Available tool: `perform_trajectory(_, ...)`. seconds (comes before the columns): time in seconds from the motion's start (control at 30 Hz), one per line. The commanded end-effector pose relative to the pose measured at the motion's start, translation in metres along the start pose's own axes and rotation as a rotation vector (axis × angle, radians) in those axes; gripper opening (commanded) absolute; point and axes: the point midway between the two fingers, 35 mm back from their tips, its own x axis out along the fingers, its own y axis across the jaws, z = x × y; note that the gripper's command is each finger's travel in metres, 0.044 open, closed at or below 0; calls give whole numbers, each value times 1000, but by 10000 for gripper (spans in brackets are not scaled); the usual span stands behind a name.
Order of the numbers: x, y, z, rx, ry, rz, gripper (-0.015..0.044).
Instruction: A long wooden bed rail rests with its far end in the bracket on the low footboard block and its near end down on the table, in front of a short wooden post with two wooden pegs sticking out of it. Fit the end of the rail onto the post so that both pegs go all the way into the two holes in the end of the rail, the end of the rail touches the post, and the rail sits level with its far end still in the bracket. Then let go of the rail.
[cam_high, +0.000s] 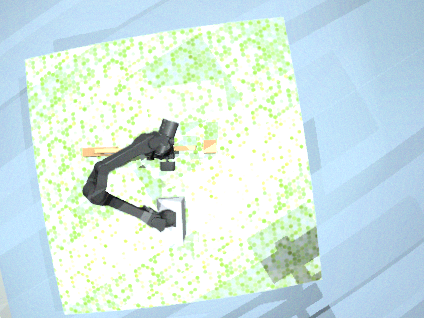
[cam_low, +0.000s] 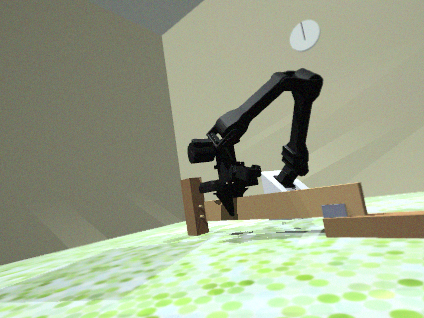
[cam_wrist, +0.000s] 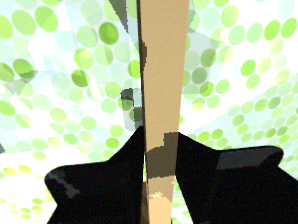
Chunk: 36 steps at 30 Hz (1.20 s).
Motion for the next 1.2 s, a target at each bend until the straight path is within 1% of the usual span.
perform_trajectory(0.0,-1,-1,-2,-2,-1,-5,0)
perform_trajectory(1.17,-1,-2,-12,-2,0,-5,0)
